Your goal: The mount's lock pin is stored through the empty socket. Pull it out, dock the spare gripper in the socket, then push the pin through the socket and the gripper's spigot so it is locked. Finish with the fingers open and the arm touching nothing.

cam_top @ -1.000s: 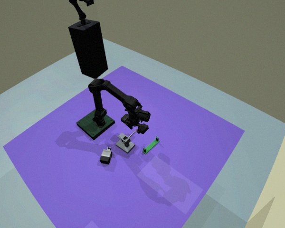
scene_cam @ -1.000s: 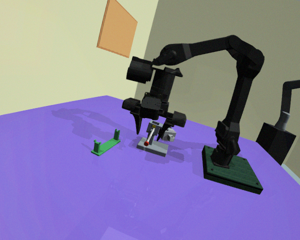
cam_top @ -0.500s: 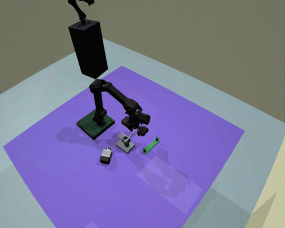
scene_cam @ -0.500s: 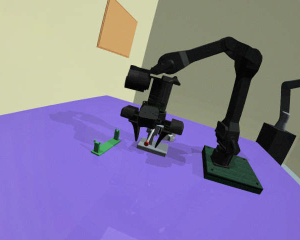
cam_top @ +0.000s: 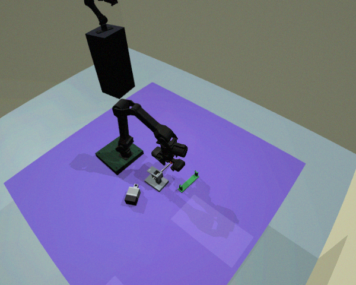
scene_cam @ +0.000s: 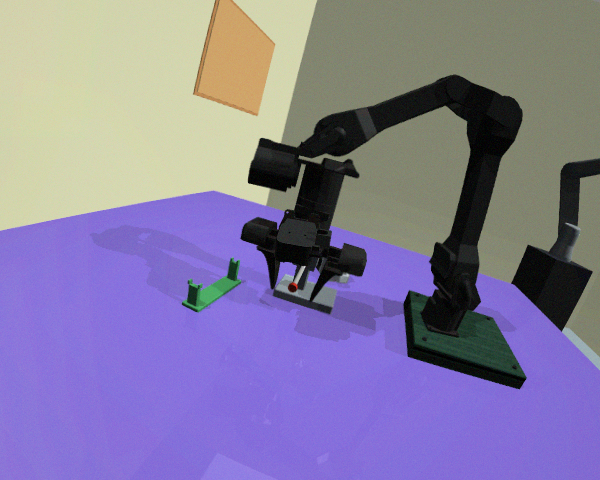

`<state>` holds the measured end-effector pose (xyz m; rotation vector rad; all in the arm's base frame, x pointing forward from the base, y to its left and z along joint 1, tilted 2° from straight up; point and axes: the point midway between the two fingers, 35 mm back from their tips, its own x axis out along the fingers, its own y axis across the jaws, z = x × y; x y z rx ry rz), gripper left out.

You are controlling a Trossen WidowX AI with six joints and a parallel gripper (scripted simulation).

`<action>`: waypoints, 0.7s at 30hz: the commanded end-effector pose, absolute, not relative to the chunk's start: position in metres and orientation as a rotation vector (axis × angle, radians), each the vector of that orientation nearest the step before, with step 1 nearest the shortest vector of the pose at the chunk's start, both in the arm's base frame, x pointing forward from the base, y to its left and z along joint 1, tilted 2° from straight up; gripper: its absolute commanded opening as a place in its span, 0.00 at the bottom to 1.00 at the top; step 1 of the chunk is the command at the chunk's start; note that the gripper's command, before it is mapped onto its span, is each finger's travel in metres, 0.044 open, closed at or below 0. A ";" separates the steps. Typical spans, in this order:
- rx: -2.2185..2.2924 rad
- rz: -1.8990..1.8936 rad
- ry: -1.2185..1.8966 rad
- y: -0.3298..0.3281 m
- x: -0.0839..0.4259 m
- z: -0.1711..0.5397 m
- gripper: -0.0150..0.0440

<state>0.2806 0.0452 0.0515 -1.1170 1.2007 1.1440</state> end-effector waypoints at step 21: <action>-1.117 1.150 1.204 0.045 0.280 0.050 0.25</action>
